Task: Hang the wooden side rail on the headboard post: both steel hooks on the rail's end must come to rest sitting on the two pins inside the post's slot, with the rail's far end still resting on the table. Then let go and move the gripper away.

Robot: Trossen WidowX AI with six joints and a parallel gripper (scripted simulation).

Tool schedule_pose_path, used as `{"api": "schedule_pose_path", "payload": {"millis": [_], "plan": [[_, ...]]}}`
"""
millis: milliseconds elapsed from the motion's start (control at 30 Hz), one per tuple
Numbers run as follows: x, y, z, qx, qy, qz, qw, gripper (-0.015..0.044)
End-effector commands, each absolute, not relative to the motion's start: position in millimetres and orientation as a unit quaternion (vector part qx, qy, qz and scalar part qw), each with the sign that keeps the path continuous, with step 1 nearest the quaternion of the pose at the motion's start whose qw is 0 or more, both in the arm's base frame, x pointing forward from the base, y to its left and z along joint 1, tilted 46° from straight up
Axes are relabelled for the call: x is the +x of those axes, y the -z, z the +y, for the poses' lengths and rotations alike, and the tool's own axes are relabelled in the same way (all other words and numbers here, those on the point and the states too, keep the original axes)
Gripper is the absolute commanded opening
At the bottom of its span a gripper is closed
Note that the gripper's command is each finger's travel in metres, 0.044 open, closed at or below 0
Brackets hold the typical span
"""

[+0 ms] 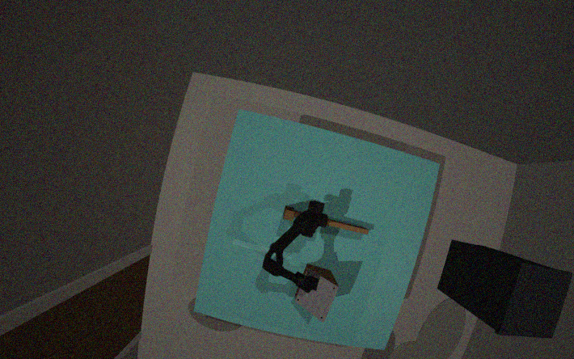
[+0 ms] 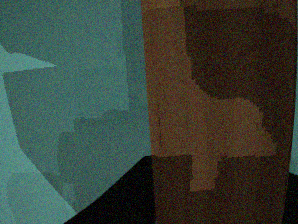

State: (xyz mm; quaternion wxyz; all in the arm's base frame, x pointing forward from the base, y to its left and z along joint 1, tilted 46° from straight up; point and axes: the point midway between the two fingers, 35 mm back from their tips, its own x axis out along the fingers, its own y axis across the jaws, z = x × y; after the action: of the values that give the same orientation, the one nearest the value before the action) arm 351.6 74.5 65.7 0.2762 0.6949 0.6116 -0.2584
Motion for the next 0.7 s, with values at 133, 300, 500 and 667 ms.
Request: {"api": "schedule_pose_path", "payload": {"millis": [133, 300, 500, 667], "plan": [[353.0, -66.1, 74.1, 0.698, 0.256, 0.609, 0.277, 0.0], [353.1, -65.5, 74.7, 0.698, 0.256, 0.609, 0.277, 0.0], [353.3, -64.9, 75.4, 0.698, 0.256, 0.609, 0.277, 0.0], [353.4, -64.3, 76.0, 0.698, 0.256, 0.609, 0.277, 0.0]]}}
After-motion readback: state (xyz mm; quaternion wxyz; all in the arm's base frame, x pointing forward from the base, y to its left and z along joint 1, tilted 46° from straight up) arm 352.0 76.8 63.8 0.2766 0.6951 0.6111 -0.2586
